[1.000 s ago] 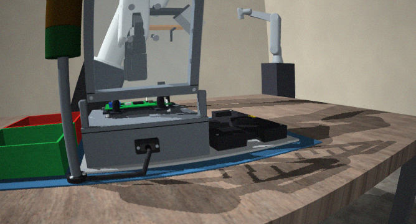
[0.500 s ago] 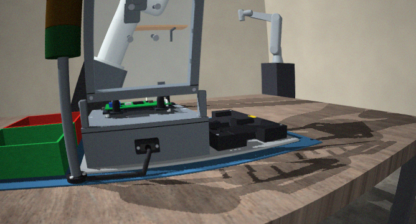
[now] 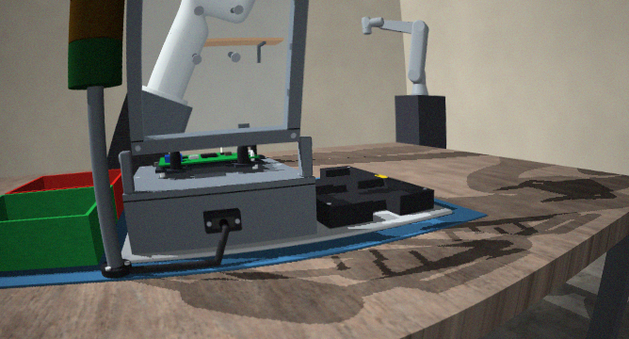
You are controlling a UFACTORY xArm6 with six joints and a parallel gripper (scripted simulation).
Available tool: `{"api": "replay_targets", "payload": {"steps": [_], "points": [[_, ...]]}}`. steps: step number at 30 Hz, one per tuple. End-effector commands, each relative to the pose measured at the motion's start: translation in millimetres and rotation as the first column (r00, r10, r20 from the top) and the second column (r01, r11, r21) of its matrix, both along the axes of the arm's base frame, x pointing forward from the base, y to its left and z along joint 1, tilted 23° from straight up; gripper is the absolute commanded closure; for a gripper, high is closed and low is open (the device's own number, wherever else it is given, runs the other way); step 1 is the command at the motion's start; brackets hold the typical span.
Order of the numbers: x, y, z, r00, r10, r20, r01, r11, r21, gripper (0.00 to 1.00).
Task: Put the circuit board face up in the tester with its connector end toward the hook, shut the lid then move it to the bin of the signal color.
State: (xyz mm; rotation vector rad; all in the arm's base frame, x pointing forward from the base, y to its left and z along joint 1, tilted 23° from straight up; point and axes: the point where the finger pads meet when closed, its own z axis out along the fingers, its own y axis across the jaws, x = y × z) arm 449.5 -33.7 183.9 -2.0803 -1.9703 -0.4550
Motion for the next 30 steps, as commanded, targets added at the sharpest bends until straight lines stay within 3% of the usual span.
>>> {"api": "replay_targets", "payload": {"steps": [1,4,5,19,22,26,28,30], "points": [[0.6,-4.0,10.3,1.000,0.000,0.004,0.000,1.000,0.000,0.00],[0.6,-4.2,10.9,1.000,0.000,0.004,0.000,1.000,0.000,0.00],[0.6,-4.2,10.9,1.000,0.000,0.004,0.000,1.000,0.000,0.49],[4.2,-4.4,11.0,1.000,0.000,0.004,0.000,1.000,0.000,0.49],[16.8,-5.2,11.6,1.000,0.000,0.004,0.000,1.000,0.000,0.49],[47.4,-7.1,12.9,1.000,0.000,0.004,0.000,1.000,0.000,0.49],[47.4,-7.1,12.9,1.000,0.000,0.004,0.000,1.000,0.000,0.49],[66.1,-8.3,13.7,1.000,0.000,0.004,0.000,1.000,0.000,0.49]]}}
